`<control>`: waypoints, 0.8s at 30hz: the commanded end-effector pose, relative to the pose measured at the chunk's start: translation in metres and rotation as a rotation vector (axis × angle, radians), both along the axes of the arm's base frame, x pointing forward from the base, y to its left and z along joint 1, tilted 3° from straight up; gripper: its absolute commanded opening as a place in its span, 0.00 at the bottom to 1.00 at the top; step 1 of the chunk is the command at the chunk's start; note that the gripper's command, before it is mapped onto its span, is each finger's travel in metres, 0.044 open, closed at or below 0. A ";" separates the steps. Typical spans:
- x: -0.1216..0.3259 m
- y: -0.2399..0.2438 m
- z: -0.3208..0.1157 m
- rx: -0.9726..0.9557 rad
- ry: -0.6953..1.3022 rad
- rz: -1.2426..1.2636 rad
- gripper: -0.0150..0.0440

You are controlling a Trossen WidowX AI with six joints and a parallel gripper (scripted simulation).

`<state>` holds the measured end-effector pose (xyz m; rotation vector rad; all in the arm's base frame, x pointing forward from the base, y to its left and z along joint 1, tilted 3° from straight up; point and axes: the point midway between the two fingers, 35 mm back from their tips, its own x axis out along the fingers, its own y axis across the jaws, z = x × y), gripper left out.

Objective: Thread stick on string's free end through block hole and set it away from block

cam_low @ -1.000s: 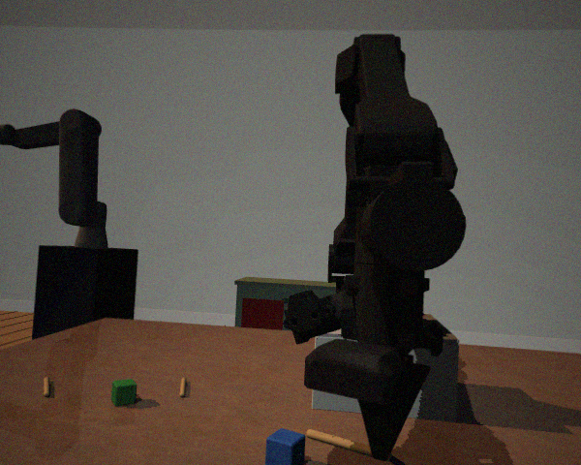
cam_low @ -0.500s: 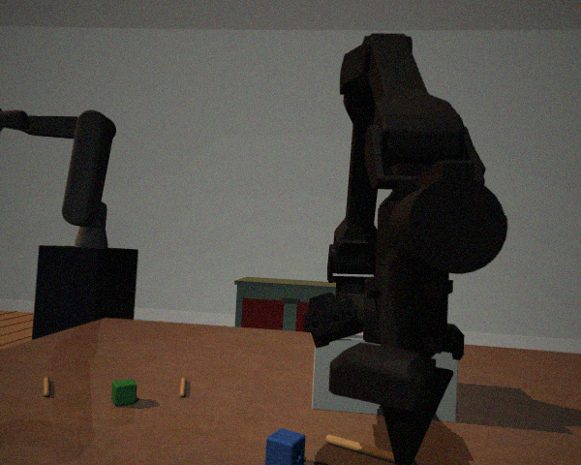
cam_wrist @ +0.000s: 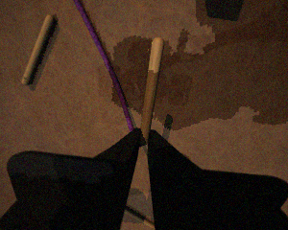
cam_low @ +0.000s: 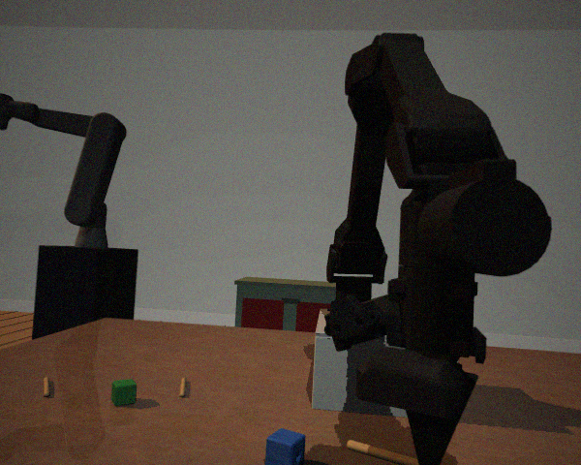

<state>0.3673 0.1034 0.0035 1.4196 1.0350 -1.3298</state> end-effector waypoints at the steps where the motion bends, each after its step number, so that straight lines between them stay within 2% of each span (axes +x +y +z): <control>1: 0.003 0.007 0.002 0.008 -0.006 -0.002 0.25; 24: -0.008 0.009 -0.012 0.009 -0.005 -0.003 0.25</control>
